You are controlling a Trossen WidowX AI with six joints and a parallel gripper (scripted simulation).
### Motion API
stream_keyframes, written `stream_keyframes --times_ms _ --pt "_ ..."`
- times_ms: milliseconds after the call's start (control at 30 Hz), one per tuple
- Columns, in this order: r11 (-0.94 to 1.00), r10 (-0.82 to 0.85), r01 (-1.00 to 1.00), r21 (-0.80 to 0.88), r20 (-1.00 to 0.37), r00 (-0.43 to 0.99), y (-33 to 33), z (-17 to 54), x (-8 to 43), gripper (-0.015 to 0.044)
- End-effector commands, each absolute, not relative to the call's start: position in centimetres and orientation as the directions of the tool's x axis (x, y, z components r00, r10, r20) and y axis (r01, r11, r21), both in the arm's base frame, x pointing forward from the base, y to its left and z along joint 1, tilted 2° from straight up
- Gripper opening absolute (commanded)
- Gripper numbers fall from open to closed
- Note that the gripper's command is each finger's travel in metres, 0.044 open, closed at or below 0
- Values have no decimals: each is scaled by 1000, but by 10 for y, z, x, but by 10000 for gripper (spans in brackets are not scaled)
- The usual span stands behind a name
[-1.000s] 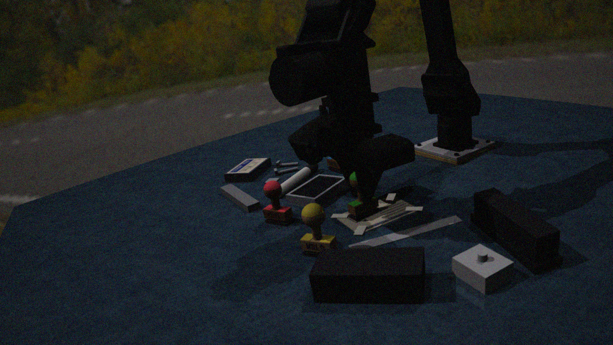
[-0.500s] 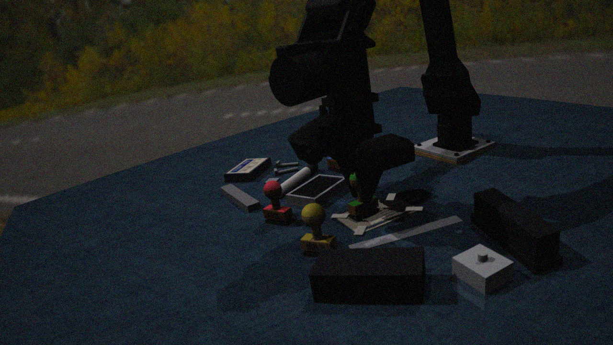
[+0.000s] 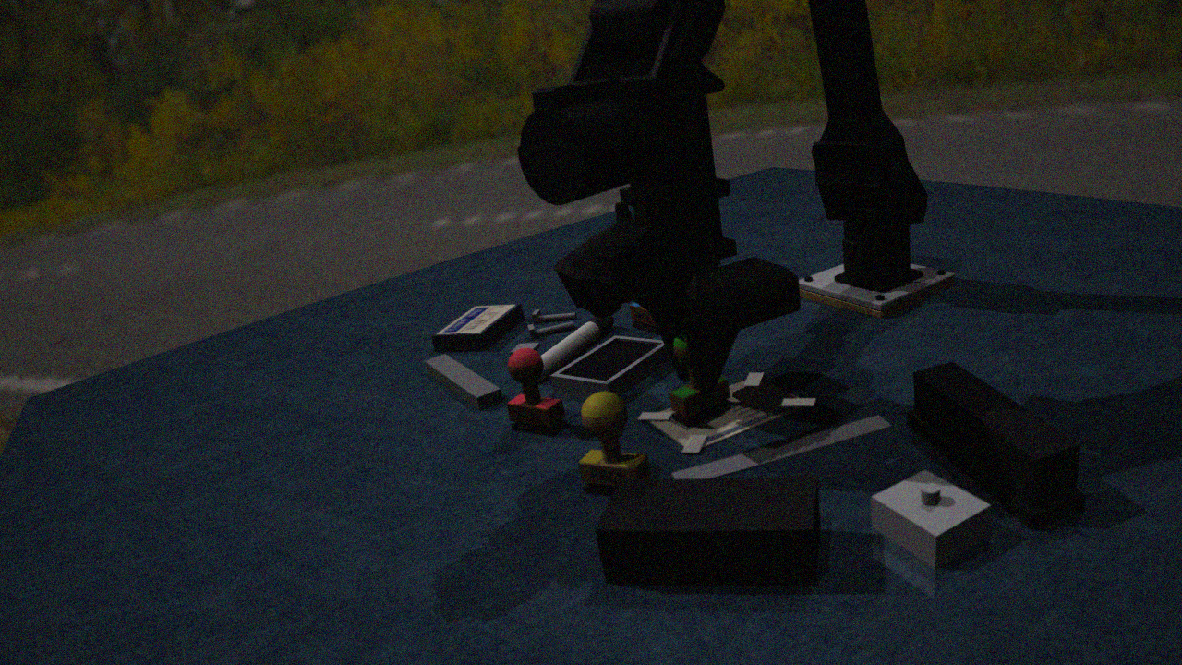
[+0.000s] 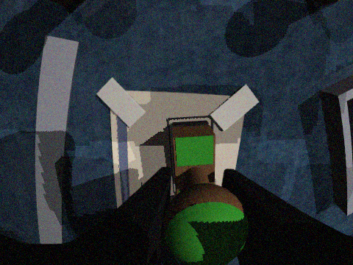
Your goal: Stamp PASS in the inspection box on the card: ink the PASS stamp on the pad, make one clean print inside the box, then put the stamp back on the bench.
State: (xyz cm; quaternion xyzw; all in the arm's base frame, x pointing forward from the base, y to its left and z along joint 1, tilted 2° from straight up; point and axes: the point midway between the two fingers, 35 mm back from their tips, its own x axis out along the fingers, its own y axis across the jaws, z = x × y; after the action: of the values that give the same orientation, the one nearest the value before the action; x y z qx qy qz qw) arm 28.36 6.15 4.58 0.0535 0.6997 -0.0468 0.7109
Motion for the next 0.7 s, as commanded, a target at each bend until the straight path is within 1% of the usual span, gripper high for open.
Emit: stream_keyframes --times_ms 0,667 --pt "989 6 146 8 -1000 16 61 43 284 0" --pt "989 6 146 8 -1000 16 61 50 284 0"
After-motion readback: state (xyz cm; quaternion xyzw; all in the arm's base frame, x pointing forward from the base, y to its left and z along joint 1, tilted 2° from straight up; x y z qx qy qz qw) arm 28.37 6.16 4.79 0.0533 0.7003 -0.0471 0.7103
